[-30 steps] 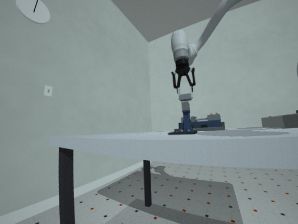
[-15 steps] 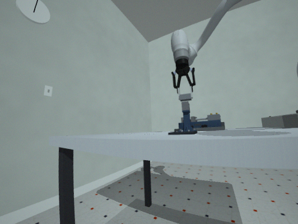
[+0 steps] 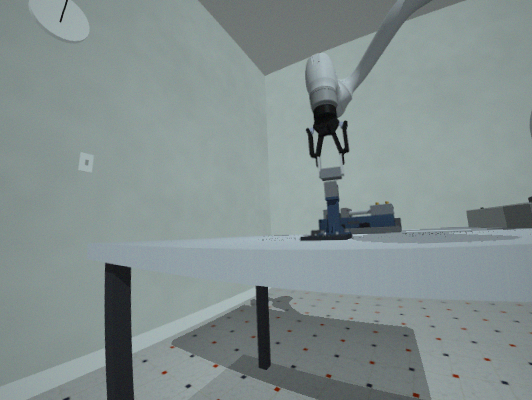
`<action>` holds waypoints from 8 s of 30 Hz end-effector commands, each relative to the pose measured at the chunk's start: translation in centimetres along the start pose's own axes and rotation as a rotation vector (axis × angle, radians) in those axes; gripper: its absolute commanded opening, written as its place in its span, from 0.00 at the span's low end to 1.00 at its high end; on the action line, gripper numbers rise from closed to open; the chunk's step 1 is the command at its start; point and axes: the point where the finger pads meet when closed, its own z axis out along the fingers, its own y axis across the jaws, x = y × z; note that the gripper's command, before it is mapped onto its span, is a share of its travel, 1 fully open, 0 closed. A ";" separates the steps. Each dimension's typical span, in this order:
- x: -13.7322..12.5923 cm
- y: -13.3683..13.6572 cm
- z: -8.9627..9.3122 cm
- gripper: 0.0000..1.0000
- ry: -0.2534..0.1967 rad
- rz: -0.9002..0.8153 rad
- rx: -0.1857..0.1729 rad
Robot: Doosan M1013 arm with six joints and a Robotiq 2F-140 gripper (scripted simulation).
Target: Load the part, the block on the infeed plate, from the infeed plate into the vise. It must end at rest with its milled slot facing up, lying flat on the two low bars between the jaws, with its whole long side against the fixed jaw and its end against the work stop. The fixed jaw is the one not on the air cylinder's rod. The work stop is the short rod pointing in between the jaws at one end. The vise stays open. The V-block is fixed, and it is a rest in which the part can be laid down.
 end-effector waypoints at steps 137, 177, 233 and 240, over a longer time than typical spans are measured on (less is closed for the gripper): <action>-15.5 0.8 -4.7 0.00 -0.008 -0.956 0.004; -22.4 0.1 -4.7 0.00 -0.008 -1.365 0.005; -22.4 0.1 -4.6 0.00 -0.008 -1.370 0.005; -22.4 0.1 -4.2 0.00 -0.008 -1.370 0.005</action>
